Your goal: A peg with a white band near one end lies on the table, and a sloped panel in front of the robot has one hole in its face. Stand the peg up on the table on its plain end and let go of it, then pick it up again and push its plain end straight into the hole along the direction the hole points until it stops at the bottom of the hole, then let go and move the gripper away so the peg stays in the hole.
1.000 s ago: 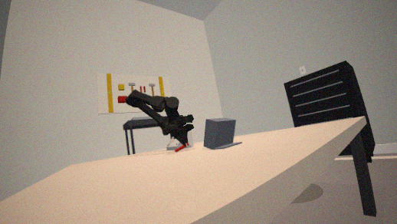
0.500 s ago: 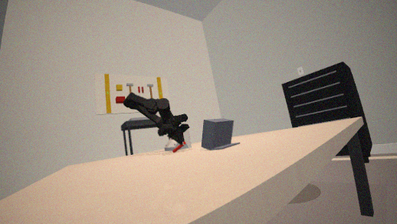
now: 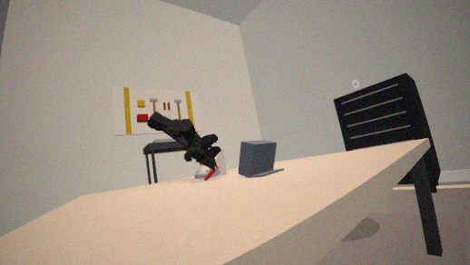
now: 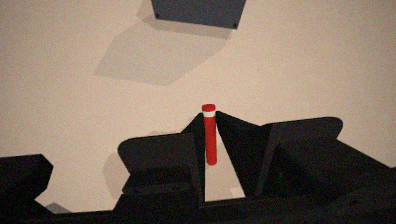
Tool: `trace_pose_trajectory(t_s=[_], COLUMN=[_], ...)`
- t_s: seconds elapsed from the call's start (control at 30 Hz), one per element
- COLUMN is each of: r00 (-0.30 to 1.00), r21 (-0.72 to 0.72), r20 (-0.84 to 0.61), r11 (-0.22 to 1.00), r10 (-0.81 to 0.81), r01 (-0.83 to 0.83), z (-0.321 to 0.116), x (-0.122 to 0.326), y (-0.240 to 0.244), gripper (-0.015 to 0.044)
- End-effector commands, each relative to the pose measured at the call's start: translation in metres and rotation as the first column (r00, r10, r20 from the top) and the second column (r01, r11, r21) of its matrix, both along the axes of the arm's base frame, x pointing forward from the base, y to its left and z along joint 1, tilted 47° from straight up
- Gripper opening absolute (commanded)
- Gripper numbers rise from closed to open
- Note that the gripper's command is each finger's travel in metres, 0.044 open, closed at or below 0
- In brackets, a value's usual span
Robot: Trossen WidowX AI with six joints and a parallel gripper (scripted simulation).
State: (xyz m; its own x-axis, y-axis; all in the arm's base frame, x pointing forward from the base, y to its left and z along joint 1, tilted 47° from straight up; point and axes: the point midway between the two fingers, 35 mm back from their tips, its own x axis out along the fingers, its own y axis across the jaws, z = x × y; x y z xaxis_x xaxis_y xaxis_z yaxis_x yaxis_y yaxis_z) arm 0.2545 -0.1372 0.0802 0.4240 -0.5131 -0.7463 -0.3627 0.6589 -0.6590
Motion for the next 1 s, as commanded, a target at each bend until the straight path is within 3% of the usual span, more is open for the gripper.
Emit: trace_pose_trajectory(t_s=[0.0,0.97], r00=[1.000,0.965], r21=[0.012,0.082], r20=[0.022,0.193], r11=[1.000,0.977], r10=[0.022,0.178], r01=[-0.022,-0.196], z=[0.001,0.012], x=[-0.003,-0.020], y=[0.000,0.002], gripper=[0.0049,0.0049])
